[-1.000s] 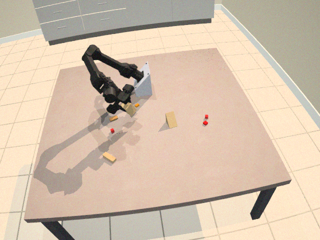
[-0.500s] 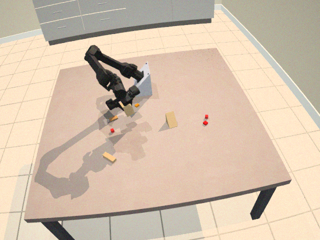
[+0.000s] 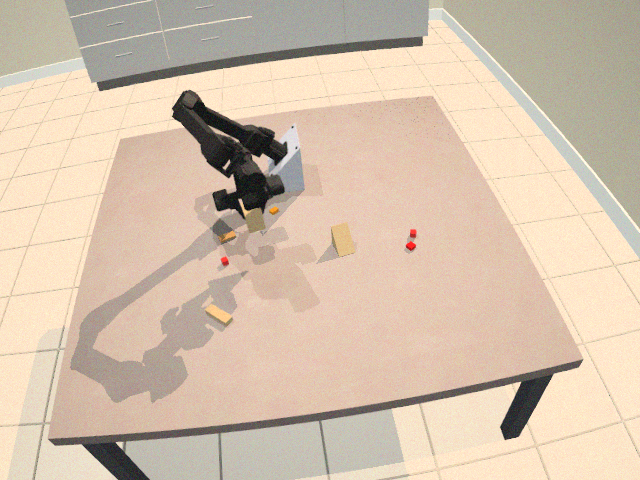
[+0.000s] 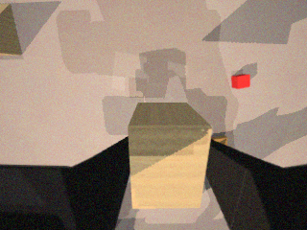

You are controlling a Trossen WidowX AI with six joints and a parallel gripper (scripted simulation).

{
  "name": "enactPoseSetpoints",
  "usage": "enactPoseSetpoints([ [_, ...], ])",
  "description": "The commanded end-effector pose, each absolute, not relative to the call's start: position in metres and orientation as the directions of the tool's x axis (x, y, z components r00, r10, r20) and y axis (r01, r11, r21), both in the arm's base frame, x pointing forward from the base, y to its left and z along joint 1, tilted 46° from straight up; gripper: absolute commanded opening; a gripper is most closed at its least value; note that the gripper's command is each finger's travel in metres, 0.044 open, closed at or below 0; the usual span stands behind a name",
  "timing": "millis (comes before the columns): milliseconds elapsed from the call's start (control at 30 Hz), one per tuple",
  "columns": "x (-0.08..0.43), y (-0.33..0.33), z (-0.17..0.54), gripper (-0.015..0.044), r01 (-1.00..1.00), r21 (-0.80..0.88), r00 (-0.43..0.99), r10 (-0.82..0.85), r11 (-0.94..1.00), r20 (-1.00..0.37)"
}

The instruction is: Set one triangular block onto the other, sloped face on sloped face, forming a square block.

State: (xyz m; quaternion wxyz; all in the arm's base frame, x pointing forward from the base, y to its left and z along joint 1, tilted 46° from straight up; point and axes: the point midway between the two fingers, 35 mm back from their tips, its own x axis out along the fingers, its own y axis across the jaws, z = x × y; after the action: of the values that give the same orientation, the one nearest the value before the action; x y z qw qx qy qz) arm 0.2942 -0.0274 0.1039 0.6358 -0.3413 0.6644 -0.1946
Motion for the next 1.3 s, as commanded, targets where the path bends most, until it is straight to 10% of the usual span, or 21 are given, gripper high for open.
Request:
enactPoseSetpoints([
  [0,0.299,-0.023,0.101,0.0000,-0.199,-0.702,0.044,-0.710,0.683,-0.703],
  [1267,0.378,0.087,-0.004,0.0000,-0.207,-0.687,0.060,-0.692,0.697,-0.720],
])
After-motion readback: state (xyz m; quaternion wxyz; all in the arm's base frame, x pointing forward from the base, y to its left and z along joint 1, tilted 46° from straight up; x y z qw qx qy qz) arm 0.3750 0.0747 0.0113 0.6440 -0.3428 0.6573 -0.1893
